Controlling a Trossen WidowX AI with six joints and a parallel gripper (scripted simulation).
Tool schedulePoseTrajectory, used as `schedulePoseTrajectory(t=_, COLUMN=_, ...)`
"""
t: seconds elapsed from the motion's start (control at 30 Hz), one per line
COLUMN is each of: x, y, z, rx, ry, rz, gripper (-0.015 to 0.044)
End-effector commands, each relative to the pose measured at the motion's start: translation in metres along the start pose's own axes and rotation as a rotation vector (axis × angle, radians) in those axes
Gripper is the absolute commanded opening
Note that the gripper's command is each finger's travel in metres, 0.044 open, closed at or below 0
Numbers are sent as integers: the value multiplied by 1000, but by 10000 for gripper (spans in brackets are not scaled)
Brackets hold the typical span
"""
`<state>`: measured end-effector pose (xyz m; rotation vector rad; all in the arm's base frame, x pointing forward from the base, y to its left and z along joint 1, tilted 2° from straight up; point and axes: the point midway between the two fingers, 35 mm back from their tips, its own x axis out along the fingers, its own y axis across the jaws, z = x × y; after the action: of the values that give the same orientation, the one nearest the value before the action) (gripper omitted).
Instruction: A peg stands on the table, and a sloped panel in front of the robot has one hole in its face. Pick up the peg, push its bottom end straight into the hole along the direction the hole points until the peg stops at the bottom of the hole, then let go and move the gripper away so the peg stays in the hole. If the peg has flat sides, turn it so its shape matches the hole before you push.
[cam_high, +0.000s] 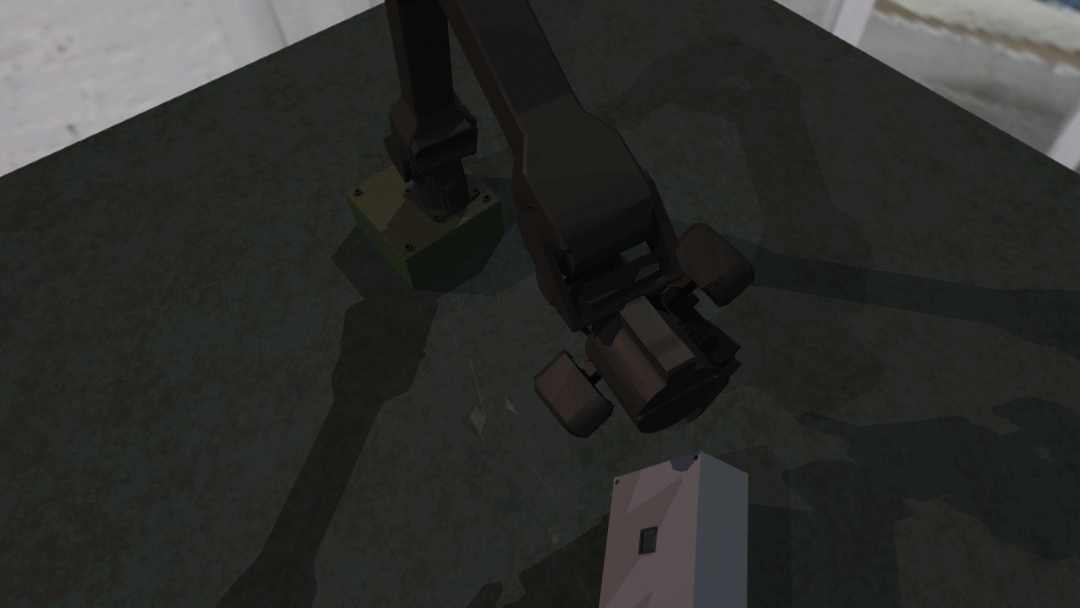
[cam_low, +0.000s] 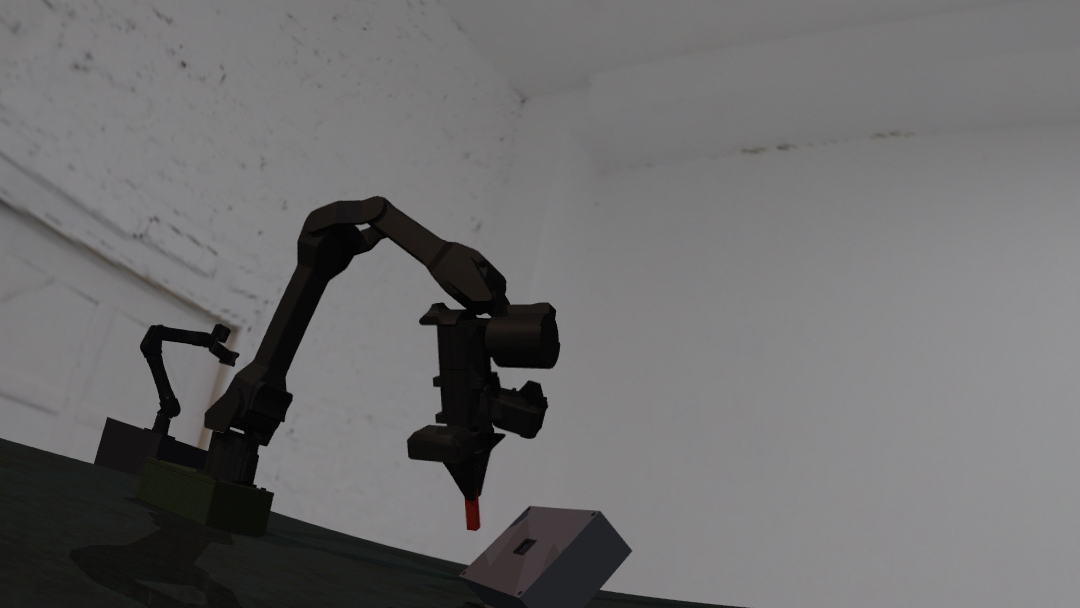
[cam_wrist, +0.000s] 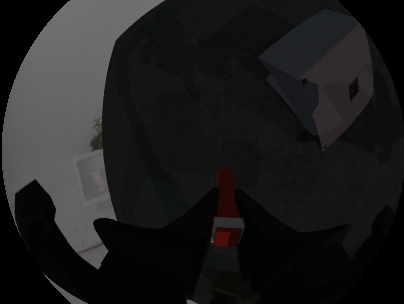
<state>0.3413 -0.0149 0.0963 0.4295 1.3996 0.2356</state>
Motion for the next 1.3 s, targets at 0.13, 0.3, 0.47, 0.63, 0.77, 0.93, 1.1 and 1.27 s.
schedulePoseTrajectory(t=0.13, x=-5, y=-8, z=5, rx=48, ry=-27, rz=29, gripper=0)
schedulePoseTrajectory(t=0.3, x=-8, y=-14, z=8, rx=76, ry=-42, rz=44, gripper=0)
schedulePoseTrajectory(t=0.47, x=-12, y=-19, z=10, rx=104, ry=-58, rz=60, gripper=0)
schedulePoseTrajectory(t=0.63, x=-15, y=-25, z=12, rx=131, ry=-73, rz=76, gripper=0)
schedulePoseTrajectory(t=0.77, x=-18, y=-30, z=13, rx=153, ry=-86, rz=88, gripper=0)
schedulePoseTrajectory(t=0.93, x=-21, y=-36, z=15, rx=180, ry=-102, rz=104, gripper=0)
schedulePoseTrajectory(t=1.1, x=-25, y=-42, z=17, rx=207, ry=-118, rz=119, gripper=0)
schedulePoseTrajectory(t=1.27, x=-28, y=-48, z=18, rx=234, ry=-135, rz=135, gripper=0)
